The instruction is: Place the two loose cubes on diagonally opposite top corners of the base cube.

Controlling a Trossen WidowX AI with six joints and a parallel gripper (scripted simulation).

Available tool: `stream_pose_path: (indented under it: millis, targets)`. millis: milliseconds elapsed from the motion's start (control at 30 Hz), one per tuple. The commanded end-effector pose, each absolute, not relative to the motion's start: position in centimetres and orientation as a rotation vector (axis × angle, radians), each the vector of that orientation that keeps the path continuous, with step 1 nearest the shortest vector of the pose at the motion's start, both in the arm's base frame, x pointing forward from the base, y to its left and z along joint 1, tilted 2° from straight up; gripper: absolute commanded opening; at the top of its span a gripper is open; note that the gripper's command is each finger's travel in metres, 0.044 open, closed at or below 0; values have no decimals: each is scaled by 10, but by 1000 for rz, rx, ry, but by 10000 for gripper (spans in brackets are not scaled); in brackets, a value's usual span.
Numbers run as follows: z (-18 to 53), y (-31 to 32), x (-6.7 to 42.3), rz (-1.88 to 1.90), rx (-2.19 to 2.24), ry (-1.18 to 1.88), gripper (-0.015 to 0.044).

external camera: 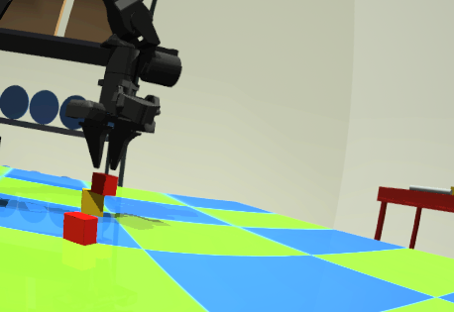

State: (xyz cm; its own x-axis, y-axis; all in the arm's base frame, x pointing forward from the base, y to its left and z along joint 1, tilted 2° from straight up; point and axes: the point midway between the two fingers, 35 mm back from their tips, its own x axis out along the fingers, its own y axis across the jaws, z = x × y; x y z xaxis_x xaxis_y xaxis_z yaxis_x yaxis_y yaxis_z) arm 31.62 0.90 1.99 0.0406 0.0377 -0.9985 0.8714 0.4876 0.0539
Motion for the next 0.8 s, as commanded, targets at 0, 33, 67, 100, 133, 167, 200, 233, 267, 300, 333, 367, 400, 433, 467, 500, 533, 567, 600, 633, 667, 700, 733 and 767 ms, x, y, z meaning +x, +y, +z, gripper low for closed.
stream_pose_path:
  millis: [0,33,67,100,133,167,200,233,267,300,333,367,400,433,467,500,533,567,600,633,667,700,733,767]
  targets:
    - [28,9,318,-776,867,1388,205]
    - [29,9,318,-776,867,1388,205]
    - [31,9,318,-776,867,1388,205]
    - [31,9,318,-776,867,1388,205]
    - [31,9,318,-776,867,1388,205]
    - [31,9,318,-776,867,1388,205]
    - [31,9,318,-776,867,1388,205]
    - [31,9,318,-776,867,1388,205]
    - [28,8,316,-775,863,1391,231]
    - [28,5,316,-761,847,1397,257]
    - [29,1,316,-737,821,1405,265]
    - [30,-4,315,-708,790,1415,265]
    - [30,-9,314,-679,759,1424,265]
    - [31,-14,313,-650,727,1433,265]
    - [32,-19,313,-621,696,1441,265]
    - [32,-25,311,-592,664,1450,265]
    - [33,-29,310,-563,633,1458,265]
    - [34,-34,309,-534,601,1465,265]
    - [34,-39,308,-505,570,1472,265]
    - [35,-44,307,-476,538,1479,265]
    - [36,-49,305,-447,507,1485,265]
    - [36,-54,304,-418,475,1491,265]
    - [37,-59,302,-388,444,1497,265]
    - [38,-63,300,-359,412,1502,265]
